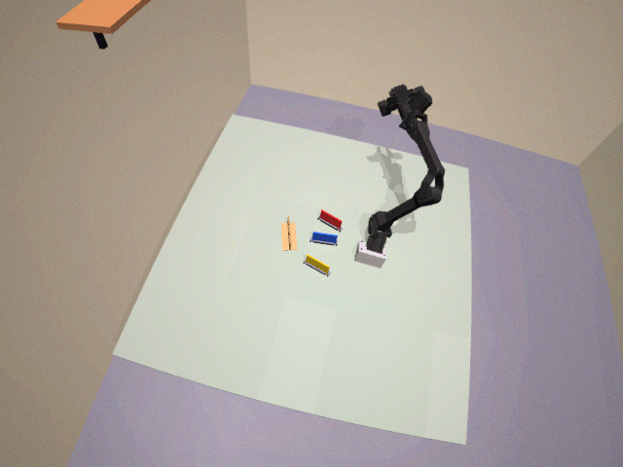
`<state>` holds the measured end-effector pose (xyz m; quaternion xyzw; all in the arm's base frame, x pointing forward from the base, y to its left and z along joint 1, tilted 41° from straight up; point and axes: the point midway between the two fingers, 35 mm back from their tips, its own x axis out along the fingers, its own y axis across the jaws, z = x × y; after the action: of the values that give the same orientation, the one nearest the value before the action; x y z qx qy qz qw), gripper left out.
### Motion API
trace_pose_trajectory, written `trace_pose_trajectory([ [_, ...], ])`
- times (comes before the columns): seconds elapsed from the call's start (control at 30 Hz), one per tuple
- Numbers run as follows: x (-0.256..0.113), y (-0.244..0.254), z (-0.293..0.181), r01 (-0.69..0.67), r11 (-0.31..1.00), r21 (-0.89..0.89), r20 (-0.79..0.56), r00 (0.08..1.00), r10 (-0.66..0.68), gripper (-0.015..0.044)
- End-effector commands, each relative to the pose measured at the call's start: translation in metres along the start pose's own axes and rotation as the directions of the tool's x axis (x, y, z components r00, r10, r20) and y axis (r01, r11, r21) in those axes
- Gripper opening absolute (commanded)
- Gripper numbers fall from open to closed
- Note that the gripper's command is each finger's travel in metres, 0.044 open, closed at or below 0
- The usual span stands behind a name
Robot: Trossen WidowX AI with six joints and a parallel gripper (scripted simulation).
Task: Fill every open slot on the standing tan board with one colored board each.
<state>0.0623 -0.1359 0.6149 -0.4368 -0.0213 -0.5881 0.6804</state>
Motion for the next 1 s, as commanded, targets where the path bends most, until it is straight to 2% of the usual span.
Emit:
trace_pose_trajectory([
  [0.0,0.010,0.030,-0.010,-0.092,0.993,0.071,-0.034,0.995,0.095,0.0185],
  [0.13,0.020,0.096,-0.025,-0.276,0.938,0.210,-0.097,0.949,0.301,0.0185],
  [0.27,0.014,0.164,-0.035,-0.427,0.840,0.336,-0.156,0.854,0.496,0.0185],
  [0.33,0.012,0.175,-0.036,-0.448,0.821,0.354,-0.166,0.834,0.527,0.0185],
  [0.57,-0.034,0.281,-0.045,-0.596,0.622,0.508,-0.271,0.575,0.772,0.0185],
  [0.7,-0.060,0.314,-0.048,-0.624,0.560,0.545,-0.317,0.465,0.827,0.0185],
  [0.9,-0.138,0.373,-0.055,-0.665,0.464,0.585,-0.454,0.205,0.867,0.0185],
  [0.97,-0.154,0.380,-0.057,-0.672,0.456,0.584,-0.485,0.162,0.860,0.0185],
])
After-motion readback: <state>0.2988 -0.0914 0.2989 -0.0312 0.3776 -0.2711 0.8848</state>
